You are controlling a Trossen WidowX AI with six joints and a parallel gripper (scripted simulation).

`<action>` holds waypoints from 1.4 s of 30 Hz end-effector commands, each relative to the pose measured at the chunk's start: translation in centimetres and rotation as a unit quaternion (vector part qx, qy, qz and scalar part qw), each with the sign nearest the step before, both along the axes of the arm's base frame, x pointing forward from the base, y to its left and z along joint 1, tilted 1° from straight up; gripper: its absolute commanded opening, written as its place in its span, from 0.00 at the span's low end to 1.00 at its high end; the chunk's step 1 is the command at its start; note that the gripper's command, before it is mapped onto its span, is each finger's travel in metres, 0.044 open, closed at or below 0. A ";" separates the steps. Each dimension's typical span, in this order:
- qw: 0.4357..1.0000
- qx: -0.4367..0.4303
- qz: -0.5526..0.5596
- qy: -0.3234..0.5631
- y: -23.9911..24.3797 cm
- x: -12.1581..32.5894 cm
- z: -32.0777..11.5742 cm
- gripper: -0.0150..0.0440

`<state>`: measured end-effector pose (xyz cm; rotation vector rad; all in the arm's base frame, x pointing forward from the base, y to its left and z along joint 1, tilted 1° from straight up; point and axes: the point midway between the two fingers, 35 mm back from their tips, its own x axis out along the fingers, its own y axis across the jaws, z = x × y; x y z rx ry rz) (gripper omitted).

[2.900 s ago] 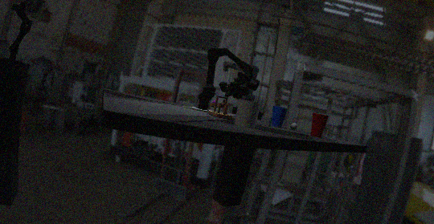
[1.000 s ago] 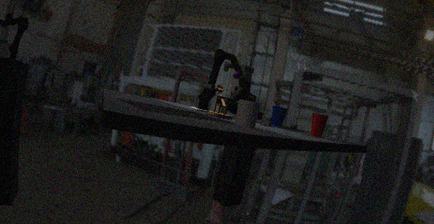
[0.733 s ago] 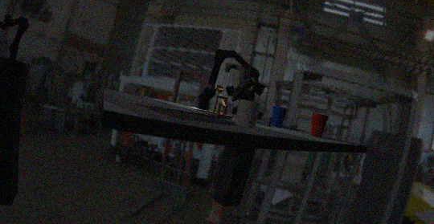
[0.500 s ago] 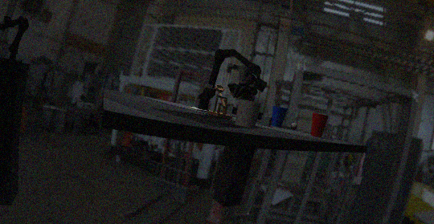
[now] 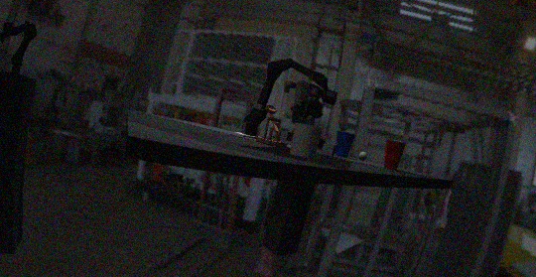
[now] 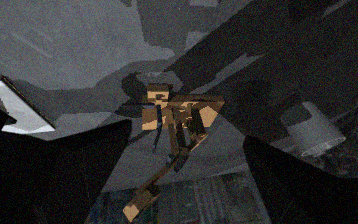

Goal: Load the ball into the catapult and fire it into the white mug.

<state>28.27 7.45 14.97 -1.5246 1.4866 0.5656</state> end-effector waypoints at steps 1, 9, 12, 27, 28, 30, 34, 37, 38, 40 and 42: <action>0.998 0.034 -0.046 -0.031 -0.1 1.6 0.6 1.00; 0.981 0.097 -0.140 -0.090 -1.1 4.8 1.8 1.00; 0.970 0.121 -0.177 -0.114 -1.6 6.0 2.3 1.00; 0.881 0.234 -0.339 -0.234 -5.5 11.9 5.9 1.00; 0.873 0.241 -0.348 -0.242 -5.8 12.3 6.2 1.00; 0.858 0.255 -0.365 -0.257 -6.5 12.9 6.7 1.00; 0.821 0.282 -0.405 -0.287 -8.0 14.4 7.9 1.00; 0.790 0.302 -0.434 -0.310 -9.3 15.4 8.9 1.00; 0.780 0.308 -0.443 -0.317 -9.8 15.8 9.2 1.00; 0.758 0.321 -0.460 -0.331 -10.7 16.4 9.8 1.00; 0.736 0.334 -0.475 -0.347 -11.7 17.1 10.5 1.00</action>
